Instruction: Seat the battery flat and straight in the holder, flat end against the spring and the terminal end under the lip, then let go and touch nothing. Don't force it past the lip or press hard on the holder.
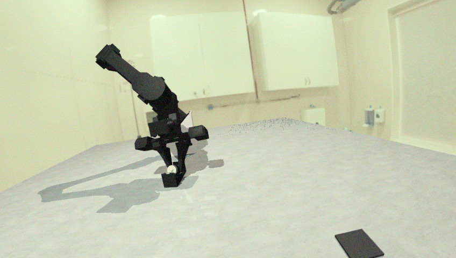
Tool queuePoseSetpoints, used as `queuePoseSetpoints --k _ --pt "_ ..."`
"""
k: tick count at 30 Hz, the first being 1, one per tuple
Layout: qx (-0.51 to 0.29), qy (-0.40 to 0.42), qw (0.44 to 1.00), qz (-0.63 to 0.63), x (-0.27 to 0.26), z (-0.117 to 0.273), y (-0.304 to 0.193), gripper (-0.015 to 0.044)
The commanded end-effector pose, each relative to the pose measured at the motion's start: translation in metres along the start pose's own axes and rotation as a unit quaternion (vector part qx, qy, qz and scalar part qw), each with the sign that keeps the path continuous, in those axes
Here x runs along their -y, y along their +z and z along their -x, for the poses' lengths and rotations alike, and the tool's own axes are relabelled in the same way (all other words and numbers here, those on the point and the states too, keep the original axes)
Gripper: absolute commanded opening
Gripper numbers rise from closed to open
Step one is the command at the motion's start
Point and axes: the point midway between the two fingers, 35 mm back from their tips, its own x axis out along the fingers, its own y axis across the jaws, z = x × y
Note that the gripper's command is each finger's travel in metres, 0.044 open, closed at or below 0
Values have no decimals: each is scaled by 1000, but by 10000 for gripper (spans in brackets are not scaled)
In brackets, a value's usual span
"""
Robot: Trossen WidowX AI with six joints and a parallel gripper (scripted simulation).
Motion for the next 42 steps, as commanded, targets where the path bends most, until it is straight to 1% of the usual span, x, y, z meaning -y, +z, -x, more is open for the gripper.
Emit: queuePoseSetpoints --k 1,42 --pt "-18 9 1000 3 -4 -3 -5 77" --pt "-139 11 990 -14 2 -8 -2 77"
